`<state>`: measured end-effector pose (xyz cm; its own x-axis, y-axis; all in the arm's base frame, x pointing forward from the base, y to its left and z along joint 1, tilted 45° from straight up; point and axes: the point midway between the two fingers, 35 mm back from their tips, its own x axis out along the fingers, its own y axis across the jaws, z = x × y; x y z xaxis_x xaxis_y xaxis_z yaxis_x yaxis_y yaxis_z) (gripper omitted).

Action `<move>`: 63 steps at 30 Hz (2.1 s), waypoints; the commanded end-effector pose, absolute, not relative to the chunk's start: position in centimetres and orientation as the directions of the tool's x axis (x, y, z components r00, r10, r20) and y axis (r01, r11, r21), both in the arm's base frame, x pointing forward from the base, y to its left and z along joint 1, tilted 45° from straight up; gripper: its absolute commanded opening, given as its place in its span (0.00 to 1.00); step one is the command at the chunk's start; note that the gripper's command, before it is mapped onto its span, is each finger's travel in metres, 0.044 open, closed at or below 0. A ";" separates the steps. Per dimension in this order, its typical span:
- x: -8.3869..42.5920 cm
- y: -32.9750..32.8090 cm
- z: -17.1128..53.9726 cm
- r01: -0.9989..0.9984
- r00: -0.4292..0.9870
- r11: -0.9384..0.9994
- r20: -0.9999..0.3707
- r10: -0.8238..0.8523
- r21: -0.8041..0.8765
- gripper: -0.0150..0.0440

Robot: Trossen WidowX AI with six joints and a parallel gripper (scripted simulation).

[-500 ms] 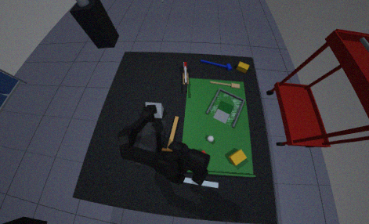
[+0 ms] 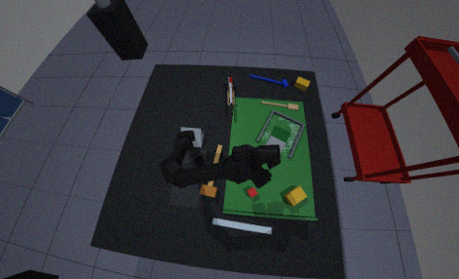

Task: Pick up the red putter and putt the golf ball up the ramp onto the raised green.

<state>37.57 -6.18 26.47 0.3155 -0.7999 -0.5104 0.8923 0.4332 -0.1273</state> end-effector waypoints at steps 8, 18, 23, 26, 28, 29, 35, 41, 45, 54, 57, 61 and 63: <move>39.1 5.5 12.6 0.192 0.310 0.789 -0.727 -0.613 -0.584 1.00; 33.5 14.5 -0.2 -0.650 0.150 0.599 -0.851 -0.503 -0.468 1.00; 29.6 17.2 -5.4 -0.906 0.046 0.351 -0.877 -0.479 -0.239 1.00; 27.1 18.3 -8.1 -0.985 -0.021 0.159 -0.879 -0.477 -0.062 1.00; 25.6 18.8 -9.7 -0.998 -0.064 0.032 -0.875 -0.479 0.056 1.00; 25.4 18.9 -9.9 -0.997 -0.070 0.016 -0.875 -0.480 0.070 1.00; 25.5 18.8 -10.0 -0.997 -0.070 0.016 -0.875 -0.480 0.070 1.00; 25.6 17.3 -11.6 -0.997 -0.069 0.017 -0.874 -0.481 0.070 1.00; 25.5 17.2 -11.7 -0.997 -0.069 0.017 -0.874 -0.481 0.070 1.00; 25.4 15.6 -13.3 -0.997 -0.069 0.017 -0.874 -0.481 0.069 1.00; 25.4 15.5 -13.4 -0.997 -0.069 0.017 -0.874 -0.481 0.069 1.00; 25.4 15.1 -13.8 -0.997 -0.069 0.017 -0.874 -0.481 0.069 1.00; 25.3 14.9 -14.0 -0.997 -0.069 0.017 -0.874 -0.482 0.069 1.00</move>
<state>25.41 15.48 -13.69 -0.0656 -0.4747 -0.8777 -0.9977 0.0184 0.0646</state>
